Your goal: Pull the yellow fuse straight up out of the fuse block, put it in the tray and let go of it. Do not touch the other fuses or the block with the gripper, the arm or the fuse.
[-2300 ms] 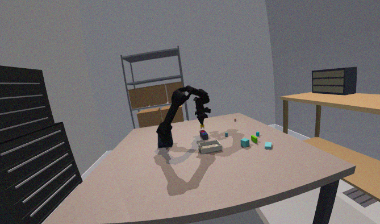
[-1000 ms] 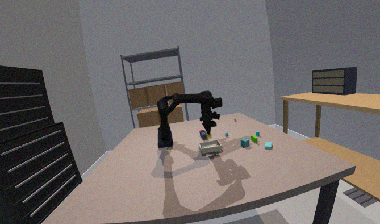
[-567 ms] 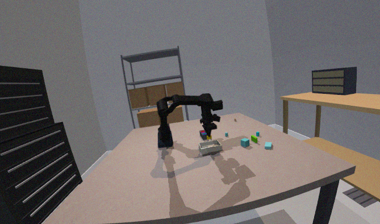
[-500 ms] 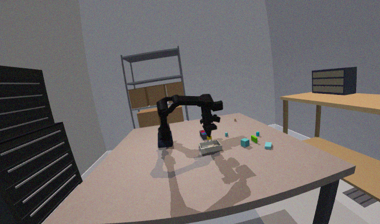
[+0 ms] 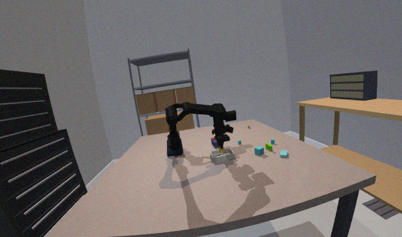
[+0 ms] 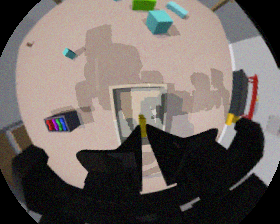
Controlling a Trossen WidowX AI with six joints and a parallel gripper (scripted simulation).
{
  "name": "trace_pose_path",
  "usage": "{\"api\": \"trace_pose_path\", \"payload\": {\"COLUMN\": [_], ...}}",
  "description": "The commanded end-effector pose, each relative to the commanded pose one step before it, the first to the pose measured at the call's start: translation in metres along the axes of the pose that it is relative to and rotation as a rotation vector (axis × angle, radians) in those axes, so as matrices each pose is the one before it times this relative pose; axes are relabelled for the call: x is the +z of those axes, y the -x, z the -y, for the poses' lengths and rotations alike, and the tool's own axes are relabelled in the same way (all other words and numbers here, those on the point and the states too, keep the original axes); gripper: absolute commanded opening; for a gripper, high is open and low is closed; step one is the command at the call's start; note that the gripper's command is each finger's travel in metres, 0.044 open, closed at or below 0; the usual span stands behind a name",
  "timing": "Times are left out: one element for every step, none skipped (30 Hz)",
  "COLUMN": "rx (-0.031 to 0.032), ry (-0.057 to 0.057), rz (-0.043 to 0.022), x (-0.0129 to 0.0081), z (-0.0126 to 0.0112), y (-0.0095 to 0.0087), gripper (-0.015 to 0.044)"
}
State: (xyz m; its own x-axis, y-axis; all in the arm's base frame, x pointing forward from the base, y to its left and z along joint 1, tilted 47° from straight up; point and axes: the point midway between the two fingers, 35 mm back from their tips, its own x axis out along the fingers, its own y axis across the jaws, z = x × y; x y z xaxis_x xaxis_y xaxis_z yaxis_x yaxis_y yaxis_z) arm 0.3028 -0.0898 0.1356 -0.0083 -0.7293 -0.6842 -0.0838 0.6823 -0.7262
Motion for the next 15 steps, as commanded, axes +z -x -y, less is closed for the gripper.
{"api": "trace_pose_path", "payload": {"rx": [0.00003, 0.0, 0.0, 0.0, 0.0, 0.0, 0.0, 0.0, 0.0, 0.0, 0.0, 0.00008, 0.00007, -0.00044, -0.00114], "ry": [-0.0001, 0.0, 0.0, 0.0, 0.0, 0.0, 0.0, 0.0, 0.0, 0.0, 0.0, 0.0004, 0.0012, 0.0021, 0.002], "rz": [0.00028, 0.0, 0.0, 0.0, 0.0, 0.0, 0.0, 0.0, 0.0, 0.0, 0.0, -0.00016, -0.00051, -0.00095, -0.00105], "x": [0.00009, 0.0, 0.0, 0.0, 0.0, 0.0, 0.0, 0.0, 0.0, 0.0, 0.0, 0.00008, 0.00014, -0.00008, -0.00046], "z": [-0.00004, 0.0, 0.0, 0.0, 0.0, 0.0, 0.0, 0.0, 0.0, 0.0, 0.0, -0.00007, -0.00019, -0.00022, -0.00009], "y": [0.00045, 0.0, 0.0, 0.0, 0.0, 0.0, 0.0, 0.0, 0.0, 0.0, 0.0, 0.002, 0.00602, 0.01008, 0.01012], "gripper": [0.0052, 0.0079, 0.0105, 0.0131, 0.0157, 0.0184, 0.021, 0.0236, 0.0262, 0.0289, 0.0315, 0.033, 0.033, 0.033, 0.033]}}
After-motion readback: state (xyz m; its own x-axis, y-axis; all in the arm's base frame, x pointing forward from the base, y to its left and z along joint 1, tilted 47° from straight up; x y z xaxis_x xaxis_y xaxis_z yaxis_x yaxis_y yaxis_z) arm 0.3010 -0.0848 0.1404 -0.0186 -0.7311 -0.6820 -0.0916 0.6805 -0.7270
